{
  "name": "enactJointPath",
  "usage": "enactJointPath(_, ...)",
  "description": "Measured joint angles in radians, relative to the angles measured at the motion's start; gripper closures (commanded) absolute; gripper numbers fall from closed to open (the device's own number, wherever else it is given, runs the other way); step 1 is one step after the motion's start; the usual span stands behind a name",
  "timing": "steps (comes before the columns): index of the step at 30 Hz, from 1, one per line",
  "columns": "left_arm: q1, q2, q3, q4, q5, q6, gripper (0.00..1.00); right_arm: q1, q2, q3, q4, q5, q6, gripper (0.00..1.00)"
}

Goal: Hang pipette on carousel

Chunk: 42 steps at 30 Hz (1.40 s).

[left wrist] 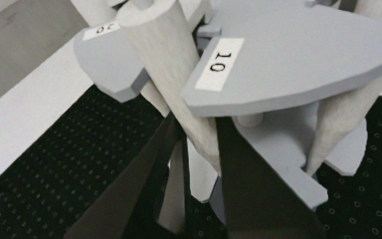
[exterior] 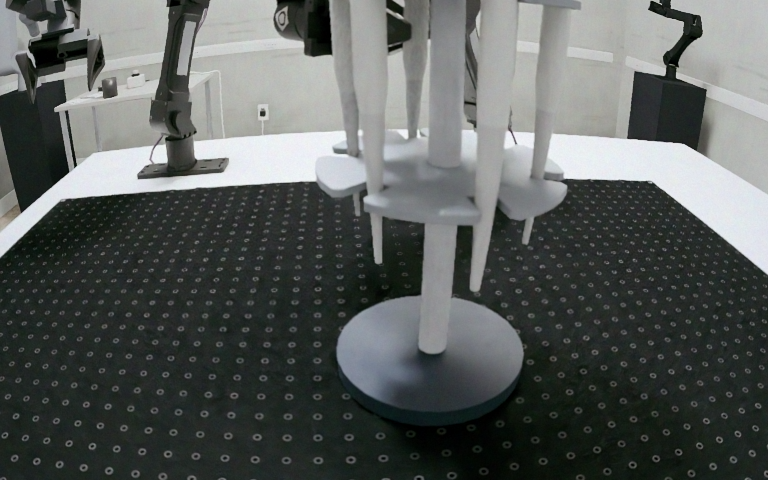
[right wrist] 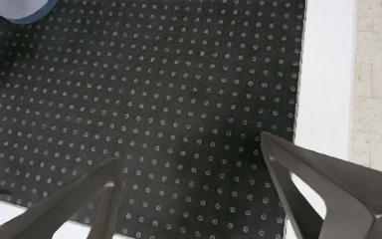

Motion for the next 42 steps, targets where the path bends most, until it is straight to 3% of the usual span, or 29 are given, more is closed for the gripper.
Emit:
enactJointPath(13, 0.0, 0.0, 0.0, 0.0, 0.0, 0.0, 0.88, 0.0, 0.0, 0.0, 0.0, 0.0, 0.0, 0.0)
enactJointPath(14, 0.0, 0.0, 0.0, 0.0, 0.0, 0.0, 0.5, 0.0, 0.0, 0.0, 0.0, 0.0, 0.0, 0.0)
enactJointPath(42, -0.035, -0.001, -0.019, -0.002, -0.029, -0.014, 0.5, 0.0, 0.0, 0.0, 0.0, 0.0, 0.0, 0.0)
